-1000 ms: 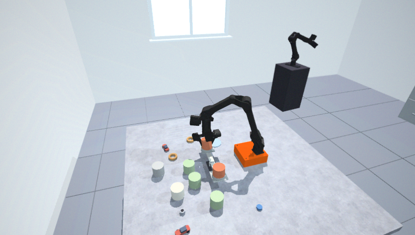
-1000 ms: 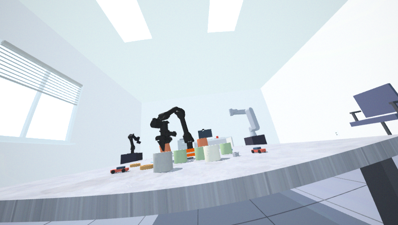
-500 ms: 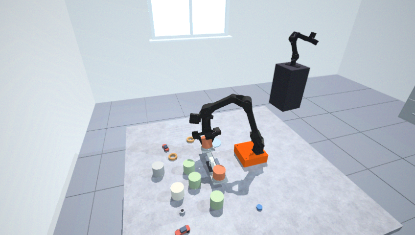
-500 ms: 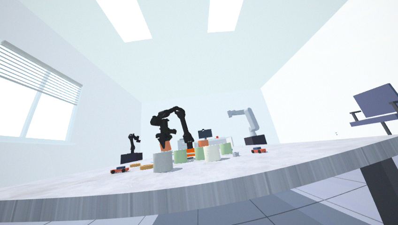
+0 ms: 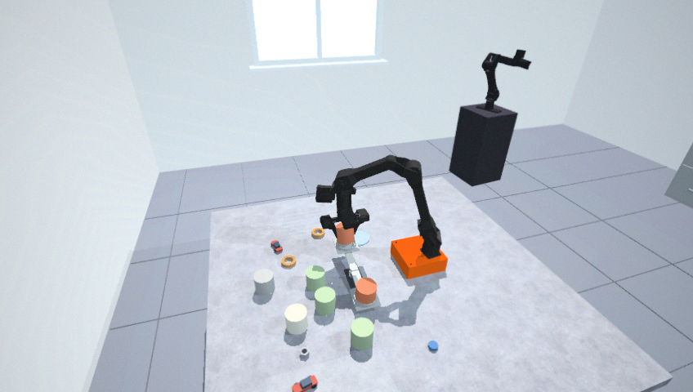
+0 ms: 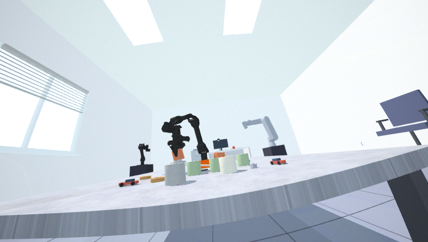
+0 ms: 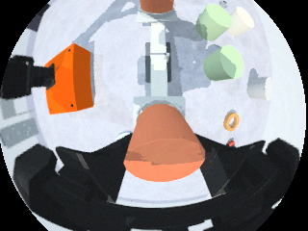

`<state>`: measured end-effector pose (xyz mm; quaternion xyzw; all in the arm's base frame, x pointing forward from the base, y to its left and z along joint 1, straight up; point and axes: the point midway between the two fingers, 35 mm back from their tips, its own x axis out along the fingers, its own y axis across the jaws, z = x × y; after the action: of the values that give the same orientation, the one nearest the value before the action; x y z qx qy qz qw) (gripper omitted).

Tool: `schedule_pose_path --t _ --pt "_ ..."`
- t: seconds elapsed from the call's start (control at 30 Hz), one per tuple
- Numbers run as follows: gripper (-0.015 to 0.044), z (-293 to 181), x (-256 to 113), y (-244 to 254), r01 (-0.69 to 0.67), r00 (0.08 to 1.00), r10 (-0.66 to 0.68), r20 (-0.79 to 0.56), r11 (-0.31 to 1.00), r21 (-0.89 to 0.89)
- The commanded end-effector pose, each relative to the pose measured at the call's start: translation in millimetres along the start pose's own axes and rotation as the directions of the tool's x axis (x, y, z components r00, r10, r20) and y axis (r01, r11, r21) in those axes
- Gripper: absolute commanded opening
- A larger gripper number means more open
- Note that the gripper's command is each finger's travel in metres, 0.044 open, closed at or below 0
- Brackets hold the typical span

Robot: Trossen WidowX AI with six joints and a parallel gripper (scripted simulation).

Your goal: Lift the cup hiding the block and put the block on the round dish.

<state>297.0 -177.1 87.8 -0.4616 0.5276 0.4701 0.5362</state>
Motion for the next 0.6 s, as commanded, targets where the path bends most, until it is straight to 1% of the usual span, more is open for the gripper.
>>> schedule_pose_path --t 0.0,0.57 --pt "0.0 -7 -13 -4 0.027 0.999 -0.027 -0.029 1.0 0.005" --pt "0.0 -6 -35 -2 0.027 0.999 -0.027 -0.029 1.0 0.005"
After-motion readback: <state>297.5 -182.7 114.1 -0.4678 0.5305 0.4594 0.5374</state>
